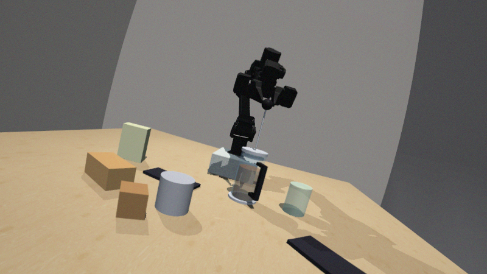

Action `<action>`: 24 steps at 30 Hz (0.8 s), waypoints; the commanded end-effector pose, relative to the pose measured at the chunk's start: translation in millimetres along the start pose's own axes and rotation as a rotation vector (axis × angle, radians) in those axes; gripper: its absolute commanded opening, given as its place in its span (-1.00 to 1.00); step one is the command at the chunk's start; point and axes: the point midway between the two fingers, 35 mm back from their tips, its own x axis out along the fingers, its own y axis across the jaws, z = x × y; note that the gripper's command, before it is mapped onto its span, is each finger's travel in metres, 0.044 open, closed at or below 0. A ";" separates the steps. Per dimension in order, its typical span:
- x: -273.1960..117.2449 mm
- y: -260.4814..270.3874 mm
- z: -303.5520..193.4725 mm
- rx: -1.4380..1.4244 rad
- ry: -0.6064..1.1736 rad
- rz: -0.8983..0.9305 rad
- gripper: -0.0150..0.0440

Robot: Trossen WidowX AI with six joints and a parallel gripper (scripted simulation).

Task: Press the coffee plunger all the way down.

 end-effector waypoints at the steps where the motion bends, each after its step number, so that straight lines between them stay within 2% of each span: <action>1: 0.6 0.1 -0.8 -0.003 0.003 0.001 -0.06; 24: 19.3 0.2 -22.4 -0.004 0.002 0.001 -0.06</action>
